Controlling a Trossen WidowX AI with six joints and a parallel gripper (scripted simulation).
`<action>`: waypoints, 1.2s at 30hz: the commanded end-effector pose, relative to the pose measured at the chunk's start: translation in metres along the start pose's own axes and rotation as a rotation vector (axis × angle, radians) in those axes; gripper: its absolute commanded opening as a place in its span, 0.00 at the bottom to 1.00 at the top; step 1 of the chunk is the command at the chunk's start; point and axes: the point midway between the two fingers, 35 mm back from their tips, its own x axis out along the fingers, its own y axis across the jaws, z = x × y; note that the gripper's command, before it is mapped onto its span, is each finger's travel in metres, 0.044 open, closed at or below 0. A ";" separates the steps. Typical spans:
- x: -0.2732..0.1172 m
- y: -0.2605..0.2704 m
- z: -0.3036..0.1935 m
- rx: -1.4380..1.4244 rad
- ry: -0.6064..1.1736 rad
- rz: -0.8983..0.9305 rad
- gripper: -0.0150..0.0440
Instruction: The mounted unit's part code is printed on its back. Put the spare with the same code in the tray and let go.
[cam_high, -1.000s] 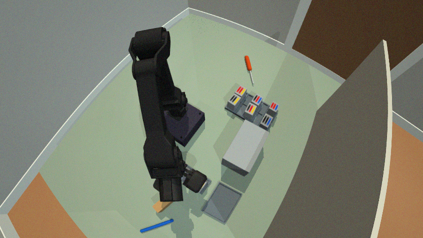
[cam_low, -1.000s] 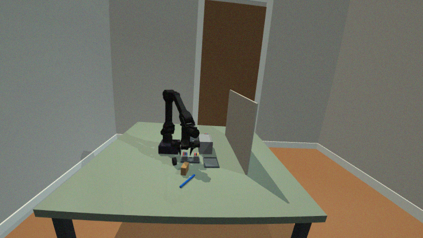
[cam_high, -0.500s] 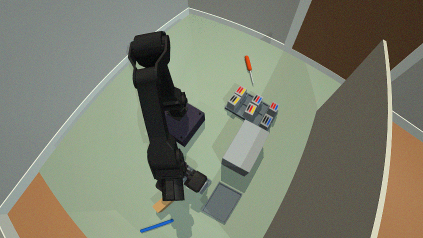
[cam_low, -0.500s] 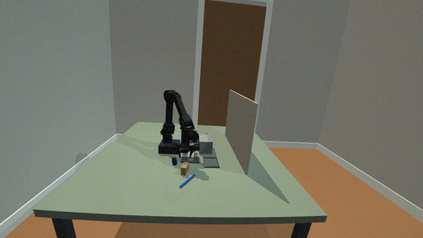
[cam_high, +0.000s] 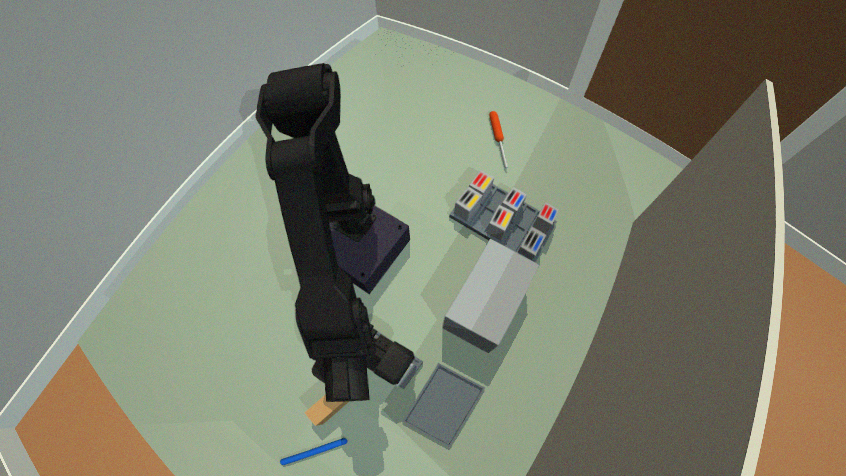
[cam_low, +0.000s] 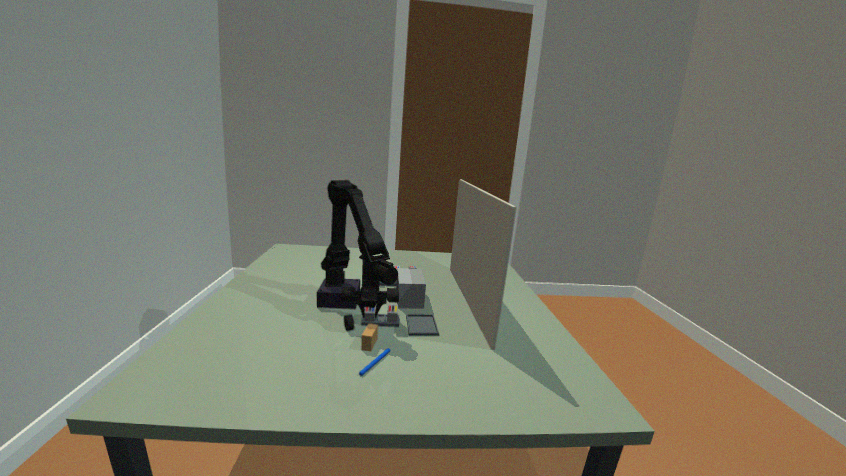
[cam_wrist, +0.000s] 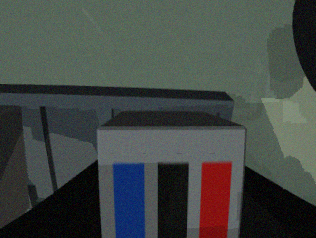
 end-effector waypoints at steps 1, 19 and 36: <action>0.000 0.000 0.000 0.000 -0.001 0.001 0.46; -0.009 0.001 0.001 0.001 -0.001 0.000 0.25; -0.079 0.000 0.000 0.005 0.000 -0.002 0.25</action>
